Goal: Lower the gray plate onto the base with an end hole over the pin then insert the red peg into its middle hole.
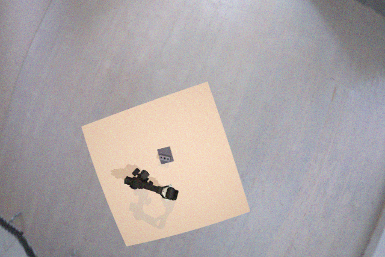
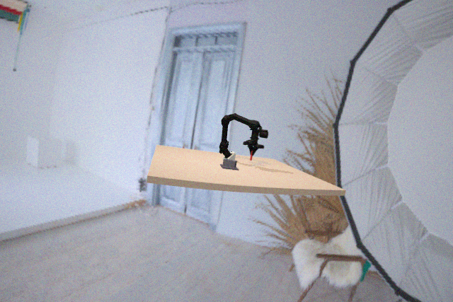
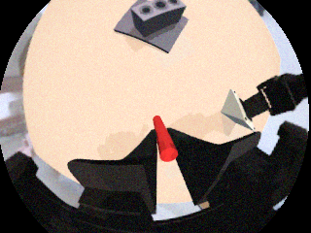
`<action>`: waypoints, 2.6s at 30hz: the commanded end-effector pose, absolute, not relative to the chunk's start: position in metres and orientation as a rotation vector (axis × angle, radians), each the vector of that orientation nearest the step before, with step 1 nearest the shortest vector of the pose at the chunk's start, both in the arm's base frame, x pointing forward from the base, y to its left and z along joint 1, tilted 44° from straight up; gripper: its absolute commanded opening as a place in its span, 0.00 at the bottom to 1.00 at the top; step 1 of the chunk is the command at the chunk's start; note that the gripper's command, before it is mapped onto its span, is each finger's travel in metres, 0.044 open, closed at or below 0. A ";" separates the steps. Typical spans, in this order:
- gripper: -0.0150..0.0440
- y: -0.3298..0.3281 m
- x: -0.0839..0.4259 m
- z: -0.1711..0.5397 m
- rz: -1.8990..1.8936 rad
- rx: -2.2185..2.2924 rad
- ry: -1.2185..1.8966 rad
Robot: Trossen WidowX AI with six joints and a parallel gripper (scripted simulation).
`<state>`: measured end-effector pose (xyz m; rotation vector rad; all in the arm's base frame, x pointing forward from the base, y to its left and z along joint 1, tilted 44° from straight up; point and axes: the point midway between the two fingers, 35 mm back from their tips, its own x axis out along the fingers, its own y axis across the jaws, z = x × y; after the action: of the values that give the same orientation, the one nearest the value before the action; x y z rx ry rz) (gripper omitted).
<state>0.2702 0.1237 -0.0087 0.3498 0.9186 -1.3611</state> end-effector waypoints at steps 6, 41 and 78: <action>0.25 0.128 0.274 0.001 -1.360 0.351 0.920; 0.25 0.059 0.315 0.069 -1.348 0.361 0.934; 0.25 -0.019 0.325 0.137 -1.369 0.349 0.910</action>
<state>0.3250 -0.0161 0.1328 0.3575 0.9122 -1.3744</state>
